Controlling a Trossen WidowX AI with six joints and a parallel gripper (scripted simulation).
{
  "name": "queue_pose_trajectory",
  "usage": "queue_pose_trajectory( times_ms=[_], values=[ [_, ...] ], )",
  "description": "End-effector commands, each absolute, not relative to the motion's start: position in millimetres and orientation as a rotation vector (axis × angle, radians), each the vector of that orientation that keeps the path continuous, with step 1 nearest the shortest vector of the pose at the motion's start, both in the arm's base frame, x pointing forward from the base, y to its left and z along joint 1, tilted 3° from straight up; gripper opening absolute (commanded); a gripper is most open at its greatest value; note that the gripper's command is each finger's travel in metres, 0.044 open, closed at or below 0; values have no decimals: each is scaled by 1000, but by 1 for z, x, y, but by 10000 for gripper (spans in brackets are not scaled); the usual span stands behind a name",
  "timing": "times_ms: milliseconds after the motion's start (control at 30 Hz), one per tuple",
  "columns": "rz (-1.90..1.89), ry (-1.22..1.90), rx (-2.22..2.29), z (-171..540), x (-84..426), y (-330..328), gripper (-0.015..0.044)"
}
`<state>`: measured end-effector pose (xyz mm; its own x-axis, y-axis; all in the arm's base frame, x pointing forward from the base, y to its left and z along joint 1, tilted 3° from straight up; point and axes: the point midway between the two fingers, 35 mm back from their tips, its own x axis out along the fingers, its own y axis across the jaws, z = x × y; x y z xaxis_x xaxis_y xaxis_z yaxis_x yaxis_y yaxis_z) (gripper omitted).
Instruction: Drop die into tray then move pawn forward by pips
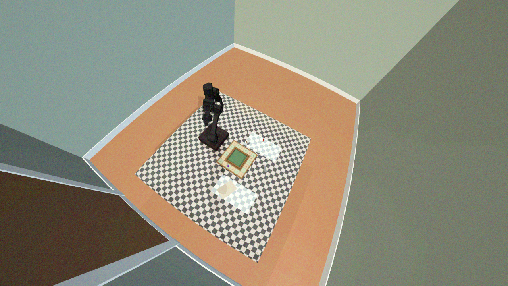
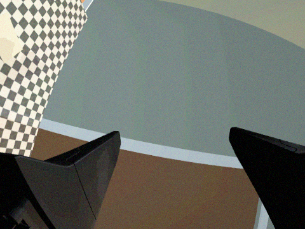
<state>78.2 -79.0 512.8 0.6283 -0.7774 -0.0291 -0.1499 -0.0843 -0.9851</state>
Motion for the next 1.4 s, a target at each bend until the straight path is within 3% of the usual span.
queue_pose_trajectory(
  times_ms=[0, 133, 433, 767, 1100, 1367],
  values=[
    [-619, 781, -1588, 512, 79, -80, 374],
    [-516, 661, -1361, 495, 108, -104, 275],
    [-216, 545, -751, 428, 211, -119, 275],
    [20, 703, -202, 329, 309, -50, 275],
    [59, 986, 178, 231, 343, 52, 275],
    [-78, 1292, 402, 132, 316, 158, 275]
  ],
)
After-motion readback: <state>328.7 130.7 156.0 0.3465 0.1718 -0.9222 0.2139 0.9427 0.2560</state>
